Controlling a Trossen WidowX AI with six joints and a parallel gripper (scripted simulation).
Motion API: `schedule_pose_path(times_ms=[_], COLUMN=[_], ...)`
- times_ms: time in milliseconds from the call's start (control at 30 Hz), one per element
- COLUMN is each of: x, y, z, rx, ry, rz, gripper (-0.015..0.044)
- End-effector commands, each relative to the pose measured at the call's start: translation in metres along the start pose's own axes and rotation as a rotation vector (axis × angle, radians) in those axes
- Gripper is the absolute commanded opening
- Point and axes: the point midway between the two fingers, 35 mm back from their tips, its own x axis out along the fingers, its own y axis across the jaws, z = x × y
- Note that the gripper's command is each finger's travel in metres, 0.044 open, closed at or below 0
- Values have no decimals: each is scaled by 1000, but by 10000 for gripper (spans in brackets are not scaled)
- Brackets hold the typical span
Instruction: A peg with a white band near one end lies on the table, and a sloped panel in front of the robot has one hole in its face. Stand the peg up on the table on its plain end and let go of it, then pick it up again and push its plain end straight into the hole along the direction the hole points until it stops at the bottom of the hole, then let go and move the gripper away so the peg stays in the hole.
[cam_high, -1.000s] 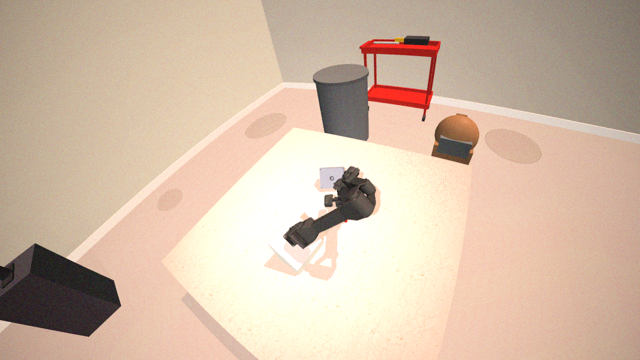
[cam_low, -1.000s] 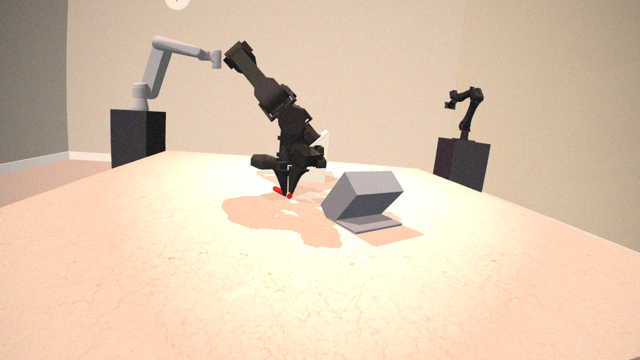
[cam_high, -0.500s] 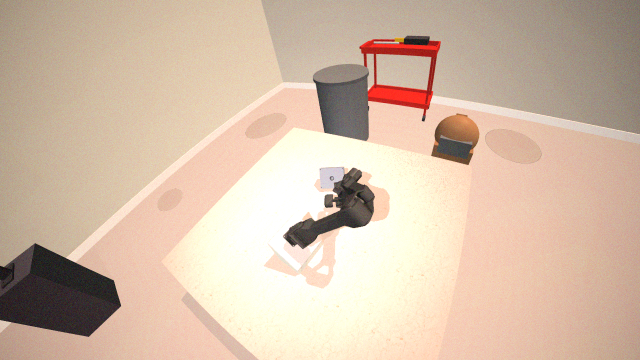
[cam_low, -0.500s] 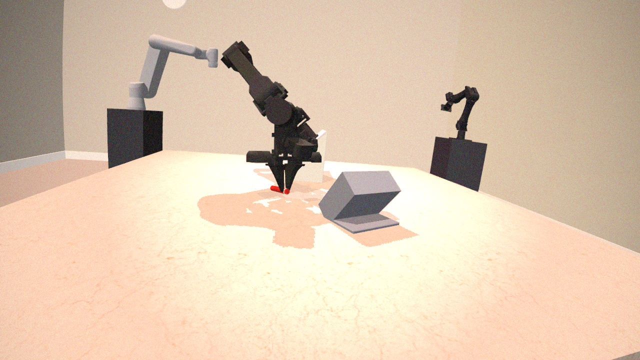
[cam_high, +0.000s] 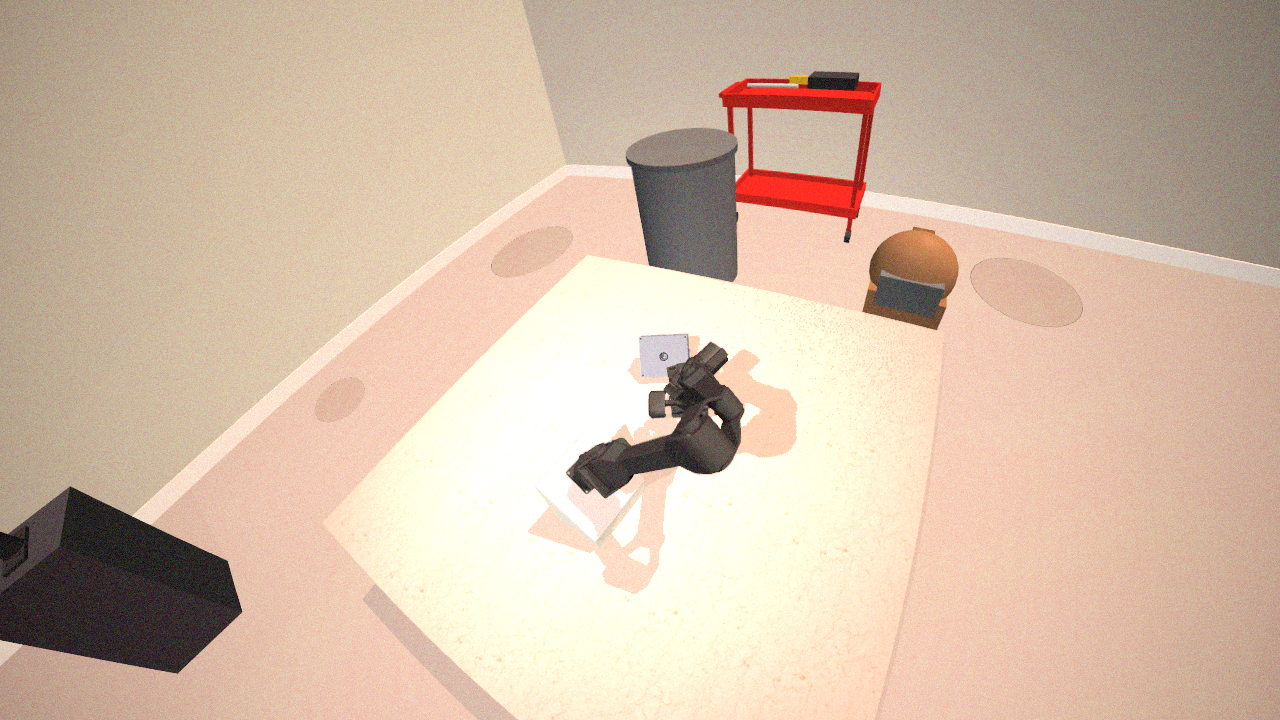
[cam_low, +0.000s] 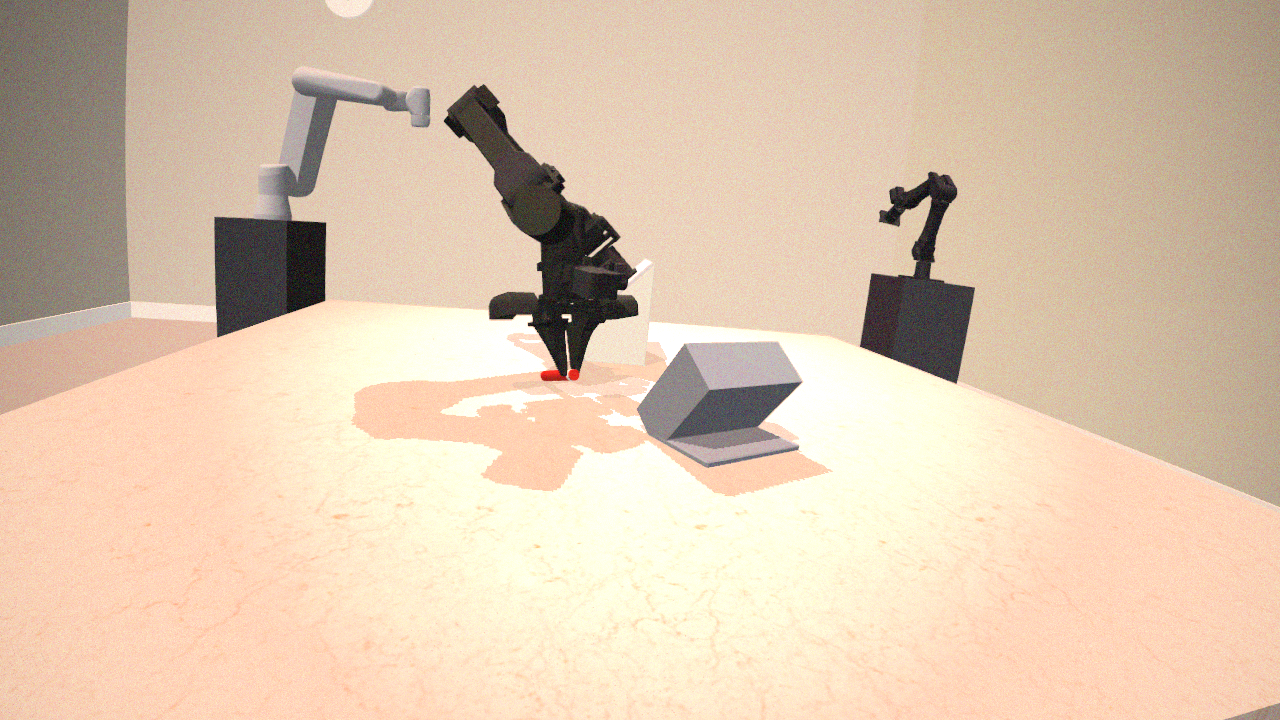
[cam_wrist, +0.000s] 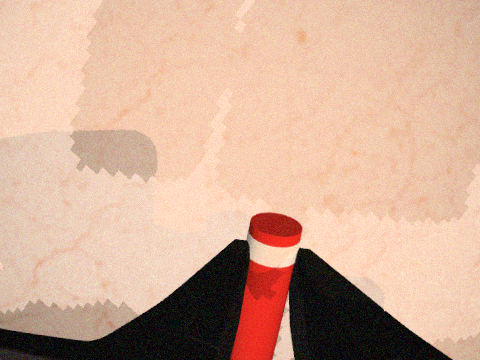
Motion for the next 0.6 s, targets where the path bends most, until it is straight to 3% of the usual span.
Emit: schedule_pose_path(times_ms=[0, 567], x=[-2, -11], y=[3, 3], z=[-3, -10], rx=[-8, -8], ry=[-35, -182], rz=[6, 6], gripper=[49, 49])
